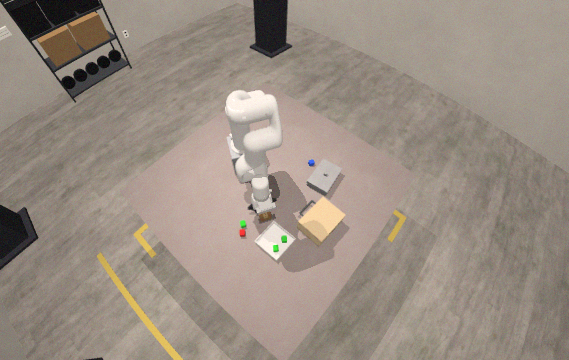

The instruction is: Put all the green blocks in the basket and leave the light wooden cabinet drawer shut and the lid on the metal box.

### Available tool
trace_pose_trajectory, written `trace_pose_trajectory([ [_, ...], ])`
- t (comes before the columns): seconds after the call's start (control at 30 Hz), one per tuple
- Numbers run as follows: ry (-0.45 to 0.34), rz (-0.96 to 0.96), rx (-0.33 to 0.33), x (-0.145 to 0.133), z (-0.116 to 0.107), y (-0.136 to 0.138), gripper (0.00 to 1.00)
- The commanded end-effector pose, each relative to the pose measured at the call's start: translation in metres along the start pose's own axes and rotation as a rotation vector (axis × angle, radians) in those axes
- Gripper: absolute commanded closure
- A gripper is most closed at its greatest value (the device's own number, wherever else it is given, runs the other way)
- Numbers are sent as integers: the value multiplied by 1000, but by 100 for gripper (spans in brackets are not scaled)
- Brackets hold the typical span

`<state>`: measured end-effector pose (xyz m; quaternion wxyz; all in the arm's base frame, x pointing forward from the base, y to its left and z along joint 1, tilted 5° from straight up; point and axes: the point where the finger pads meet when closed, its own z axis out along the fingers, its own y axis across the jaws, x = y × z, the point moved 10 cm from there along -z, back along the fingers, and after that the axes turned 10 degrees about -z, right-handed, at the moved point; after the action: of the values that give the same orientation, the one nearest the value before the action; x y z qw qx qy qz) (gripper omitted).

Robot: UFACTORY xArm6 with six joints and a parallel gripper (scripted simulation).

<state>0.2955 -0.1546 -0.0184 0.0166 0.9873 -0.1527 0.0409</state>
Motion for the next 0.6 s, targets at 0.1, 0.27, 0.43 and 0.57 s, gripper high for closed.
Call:
trace_pose_trajectory([
  [0.1, 2, 0, 0, 1, -1, 0, 38],
  [0.27, 2, 0, 0, 1, -1, 0, 27],
  [0.43, 2, 0, 0, 1, -1, 0, 27],
  [0.57, 2, 0, 0, 1, -1, 0, 27],
])
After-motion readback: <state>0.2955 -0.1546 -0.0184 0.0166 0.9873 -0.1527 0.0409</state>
